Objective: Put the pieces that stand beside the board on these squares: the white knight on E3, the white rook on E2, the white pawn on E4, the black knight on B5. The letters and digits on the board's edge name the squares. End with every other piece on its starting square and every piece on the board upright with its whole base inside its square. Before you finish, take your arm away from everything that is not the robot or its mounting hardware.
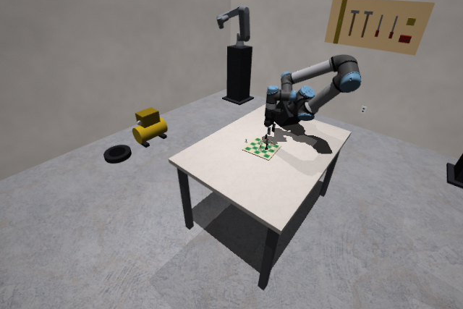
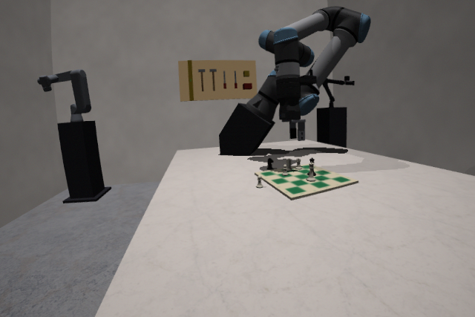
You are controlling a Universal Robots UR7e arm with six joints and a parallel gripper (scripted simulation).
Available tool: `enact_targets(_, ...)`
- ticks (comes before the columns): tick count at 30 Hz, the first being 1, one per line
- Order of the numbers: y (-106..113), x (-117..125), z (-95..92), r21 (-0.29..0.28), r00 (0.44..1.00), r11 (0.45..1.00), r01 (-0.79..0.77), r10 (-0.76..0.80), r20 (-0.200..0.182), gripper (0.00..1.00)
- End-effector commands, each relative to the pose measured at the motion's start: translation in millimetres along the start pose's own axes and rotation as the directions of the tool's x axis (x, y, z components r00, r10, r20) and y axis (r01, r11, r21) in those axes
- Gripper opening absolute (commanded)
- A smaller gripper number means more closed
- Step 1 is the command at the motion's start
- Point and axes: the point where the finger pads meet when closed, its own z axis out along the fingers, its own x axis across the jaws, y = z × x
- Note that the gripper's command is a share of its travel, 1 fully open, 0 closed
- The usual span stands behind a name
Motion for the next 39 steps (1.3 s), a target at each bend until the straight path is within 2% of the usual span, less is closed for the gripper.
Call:
enact_targets(1, 5, 6, -0.3, -0.002, 0.998, 0.998, -0.066, 0.066, 0.000, 1.00)
enact_targets(8, 26, 24, -1.3, -0.002, 0.953, 0.953, -0.304, 0.304, 0.000, 1.00)
enact_targets(11, 37, 33, -1.3, -0.002, 0.907, 0.907, -0.421, 0.421, 0.000, 1.00)
enact_targets(15, 55, 45, -0.5, -0.002, 0.817, 0.817, -0.576, 0.576, -0.001, 1.00)
enact_targets(17, 55, 45, -0.5, -0.002, 0.817, 0.817, -0.576, 0.576, -0.001, 1.00)
enact_targets(25, 93, 66, 3.3, -0.002, 0.562, 0.562, -0.827, 0.827, -0.001, 1.00)
enact_targets(32, 124, 78, 8.1, -0.001, 0.326, 0.326, -0.945, 0.945, -0.002, 1.00)
enact_targets(34, 124, 78, 8.1, -0.001, 0.326, 0.326, -0.945, 0.945, -0.002, 1.00)
enact_targets(39, 140, 83, 11.3, -0.001, 0.195, 0.195, -0.981, 0.981, -0.002, 1.00)
